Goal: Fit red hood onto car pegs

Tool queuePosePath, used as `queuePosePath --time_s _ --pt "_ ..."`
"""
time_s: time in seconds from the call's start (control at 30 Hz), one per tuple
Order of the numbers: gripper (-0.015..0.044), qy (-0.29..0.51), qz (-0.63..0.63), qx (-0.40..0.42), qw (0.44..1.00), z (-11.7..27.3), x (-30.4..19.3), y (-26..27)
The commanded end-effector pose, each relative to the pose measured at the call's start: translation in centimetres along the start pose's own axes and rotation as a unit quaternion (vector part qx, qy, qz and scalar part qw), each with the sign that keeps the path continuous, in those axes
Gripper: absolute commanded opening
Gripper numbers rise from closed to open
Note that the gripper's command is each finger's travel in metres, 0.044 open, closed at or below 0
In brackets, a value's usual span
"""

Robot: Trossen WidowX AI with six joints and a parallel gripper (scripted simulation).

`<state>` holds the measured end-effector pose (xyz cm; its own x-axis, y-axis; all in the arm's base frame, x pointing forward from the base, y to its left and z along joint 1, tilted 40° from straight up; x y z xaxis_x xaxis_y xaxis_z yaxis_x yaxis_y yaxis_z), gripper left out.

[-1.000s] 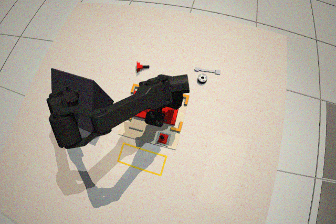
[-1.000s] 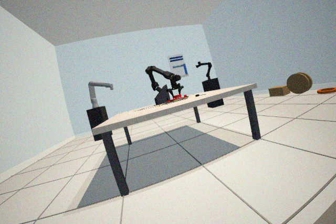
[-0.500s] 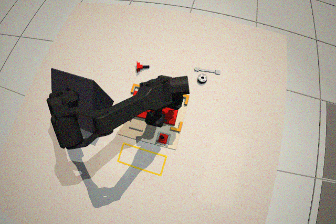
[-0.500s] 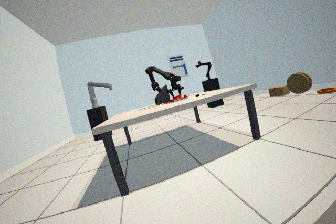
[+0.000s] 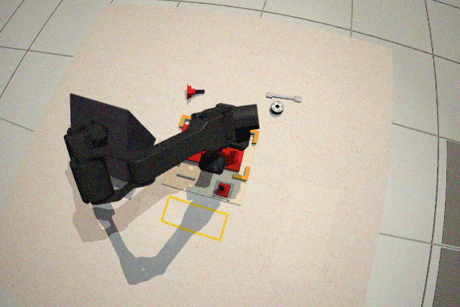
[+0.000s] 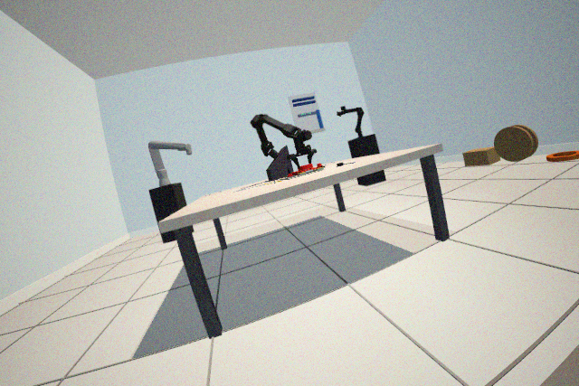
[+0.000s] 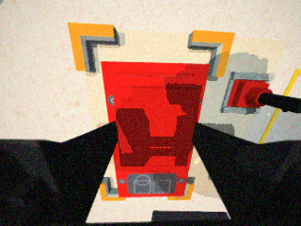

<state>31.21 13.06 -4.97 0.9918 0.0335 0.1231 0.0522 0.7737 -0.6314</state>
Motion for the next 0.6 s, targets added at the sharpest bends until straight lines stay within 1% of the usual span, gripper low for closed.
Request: queuePosePath --time_s 0.0,0.23,0.33,0.4,0.47,0.57 --pt "0.0263 0.000 0.000 0.000 1.000 0.0 0.0 0.0" --pt "0.0440 0.000 0.000 0.000 1.000 0.0 0.0 0.0" --pt "0.0440 0.000 0.000 0.000 1.000 0.2 0.0 0.0" --pt "0.0440 0.000 0.000 0.001 1.000 1.2 0.1 0.1" --pt "0.0440 0.001 0.000 0.001 1.000 2.8 0.2 0.1" --pt "0.0440 0.003 0.000 0.001 1.000 6.2 0.2 0.1"
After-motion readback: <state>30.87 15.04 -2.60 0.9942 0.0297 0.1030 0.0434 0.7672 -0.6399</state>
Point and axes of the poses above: the point midway between the two fingers, 35 mm back from their tips, its own z axis back along the fingers, its own y axis across the jaws, x = y × z, the point moved 10 cm from there along z, back along the fingers, and after that the axes turned 13 degrees about -z, right-handed, at the moved point
